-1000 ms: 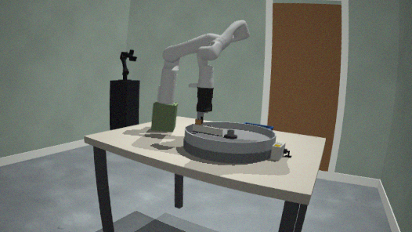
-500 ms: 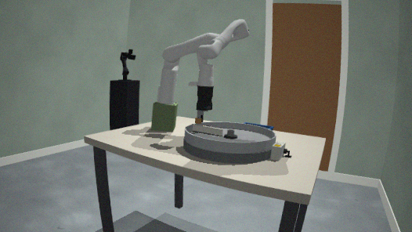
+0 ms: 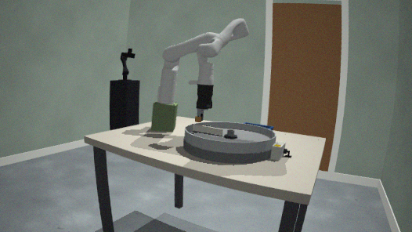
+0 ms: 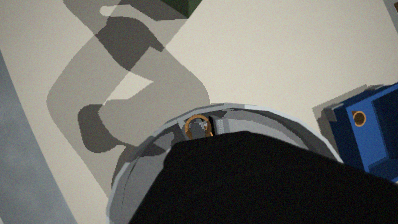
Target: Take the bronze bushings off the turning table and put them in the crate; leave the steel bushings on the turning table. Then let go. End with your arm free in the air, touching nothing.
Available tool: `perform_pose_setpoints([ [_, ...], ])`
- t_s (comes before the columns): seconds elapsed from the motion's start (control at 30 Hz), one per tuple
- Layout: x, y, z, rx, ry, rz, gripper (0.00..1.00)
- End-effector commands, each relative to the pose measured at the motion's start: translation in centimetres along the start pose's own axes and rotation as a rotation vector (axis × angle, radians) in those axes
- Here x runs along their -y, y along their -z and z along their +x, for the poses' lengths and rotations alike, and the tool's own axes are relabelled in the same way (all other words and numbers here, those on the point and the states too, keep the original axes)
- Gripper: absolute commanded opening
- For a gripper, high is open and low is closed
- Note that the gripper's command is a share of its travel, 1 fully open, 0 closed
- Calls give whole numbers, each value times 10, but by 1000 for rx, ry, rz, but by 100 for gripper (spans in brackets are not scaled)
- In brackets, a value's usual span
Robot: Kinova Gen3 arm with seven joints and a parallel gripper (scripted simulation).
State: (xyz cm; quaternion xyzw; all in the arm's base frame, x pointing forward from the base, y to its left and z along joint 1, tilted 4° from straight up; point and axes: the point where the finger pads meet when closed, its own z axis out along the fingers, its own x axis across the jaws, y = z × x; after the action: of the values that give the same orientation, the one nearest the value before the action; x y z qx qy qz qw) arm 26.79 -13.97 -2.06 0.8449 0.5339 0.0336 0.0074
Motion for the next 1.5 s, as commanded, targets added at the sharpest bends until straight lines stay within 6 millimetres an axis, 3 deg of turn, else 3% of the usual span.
perform_pose_setpoints([
  [0.0, -1, 1, 1, -2, 1, -3, 0],
  [0.23, -1, 1, 1, -2, 1, -3, 0],
  [0.4, -1, 21, 1, -2, 2, -3, 0],
  [0.8, -1, 21, 1, -2, 2, -3, 0],
  [0.97, -1, 41, 1, -2, 2, -4, 0],
  [1.37, -1, 41, 1, -2, 2, -4, 0],
  [1.47, -14, 41, 30, -2, 1, -3, 0],
])
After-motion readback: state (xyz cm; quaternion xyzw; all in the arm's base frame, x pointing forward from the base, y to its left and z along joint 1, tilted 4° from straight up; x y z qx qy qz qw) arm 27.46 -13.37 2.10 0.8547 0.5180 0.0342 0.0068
